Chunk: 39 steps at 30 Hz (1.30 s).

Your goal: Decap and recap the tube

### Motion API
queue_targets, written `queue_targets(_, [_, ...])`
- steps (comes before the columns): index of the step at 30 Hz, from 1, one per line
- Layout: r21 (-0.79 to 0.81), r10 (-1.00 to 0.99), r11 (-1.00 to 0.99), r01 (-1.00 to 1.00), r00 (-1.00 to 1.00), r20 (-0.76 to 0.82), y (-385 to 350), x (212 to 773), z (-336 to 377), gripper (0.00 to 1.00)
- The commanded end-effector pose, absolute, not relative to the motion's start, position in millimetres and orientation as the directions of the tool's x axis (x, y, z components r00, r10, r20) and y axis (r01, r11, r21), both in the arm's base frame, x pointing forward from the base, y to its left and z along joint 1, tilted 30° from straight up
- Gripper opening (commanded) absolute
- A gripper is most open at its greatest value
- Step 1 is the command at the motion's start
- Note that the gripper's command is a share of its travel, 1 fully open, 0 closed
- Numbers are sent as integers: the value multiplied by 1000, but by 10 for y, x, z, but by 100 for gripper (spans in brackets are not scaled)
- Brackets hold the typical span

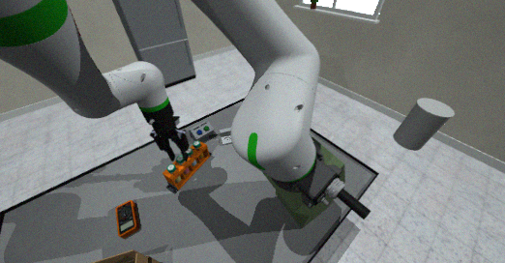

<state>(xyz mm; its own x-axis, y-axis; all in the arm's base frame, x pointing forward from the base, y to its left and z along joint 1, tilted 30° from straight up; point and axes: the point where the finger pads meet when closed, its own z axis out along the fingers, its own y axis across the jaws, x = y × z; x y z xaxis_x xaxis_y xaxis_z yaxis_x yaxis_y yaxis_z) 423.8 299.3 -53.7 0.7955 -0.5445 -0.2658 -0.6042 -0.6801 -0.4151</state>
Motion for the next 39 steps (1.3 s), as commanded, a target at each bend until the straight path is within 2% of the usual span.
queue_targets(1, [-416, -545, -680, -604, 796, -265, 2992, 4245, -531, 41])
queue_targets(7, [-378, -629, -603, -703, 710, -317, 3001, 4246, -549, 41])
queue_targets(23, [-378, -629, -603, -703, 710, -317, 3028, 4248, -595, 41])
queue_targets(24, [-378, -629, -603, -703, 710, -317, 3028, 4248, -595, 30])
queue_targets(39, [-367, -649, -582, -726, 686, -329, 3027, 4248, -595, 30])
